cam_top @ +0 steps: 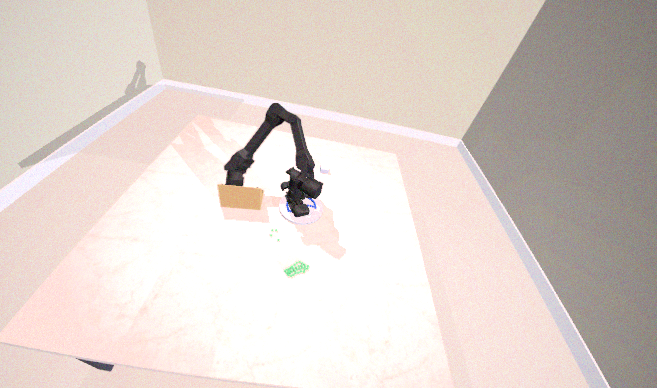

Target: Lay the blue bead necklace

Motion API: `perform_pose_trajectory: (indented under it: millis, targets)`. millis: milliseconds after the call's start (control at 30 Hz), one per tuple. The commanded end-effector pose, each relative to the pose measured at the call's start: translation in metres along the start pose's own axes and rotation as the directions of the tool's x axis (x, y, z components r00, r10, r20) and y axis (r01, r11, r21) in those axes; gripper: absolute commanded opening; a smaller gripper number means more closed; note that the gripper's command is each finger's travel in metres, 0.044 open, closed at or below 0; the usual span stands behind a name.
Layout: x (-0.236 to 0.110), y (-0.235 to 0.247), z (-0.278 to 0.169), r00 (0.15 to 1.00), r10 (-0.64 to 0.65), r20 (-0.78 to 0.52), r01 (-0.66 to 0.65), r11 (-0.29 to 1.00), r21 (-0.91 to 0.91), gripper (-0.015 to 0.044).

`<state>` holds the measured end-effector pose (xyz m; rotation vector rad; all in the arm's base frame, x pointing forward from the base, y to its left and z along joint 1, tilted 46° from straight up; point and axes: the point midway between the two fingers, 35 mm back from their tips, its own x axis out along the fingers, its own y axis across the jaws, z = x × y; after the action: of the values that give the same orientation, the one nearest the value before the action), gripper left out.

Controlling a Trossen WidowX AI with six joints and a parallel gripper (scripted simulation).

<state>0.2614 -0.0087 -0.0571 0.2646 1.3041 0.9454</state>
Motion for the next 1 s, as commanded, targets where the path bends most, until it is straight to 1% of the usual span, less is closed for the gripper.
perform_pose_trajectory:
  millis: [0,333,867,900,967]
  targets:
    - [-0.0010,-0.0066,-0.0030,1.000,-0.004,-0.002,0.004,1.000,-0.003,0.0000]
    - [0.0066,-0.0066,-0.0030,1.000,-0.004,-0.001,0.004,1.000,-0.003,0.0000]
    - [-0.0010,-0.0066,-0.0030,1.000,-0.004,-0.002,0.004,1.000,-0.003,0.0420]
    - [0.0019,-0.0057,-0.0031,1.000,-0.001,-0.003,0.001,1.000,-0.002,0.0440]
    - [-0.0005,-0.0057,-0.0031,1.000,-0.004,-0.002,0.004,1.000,-0.003,0.0440]
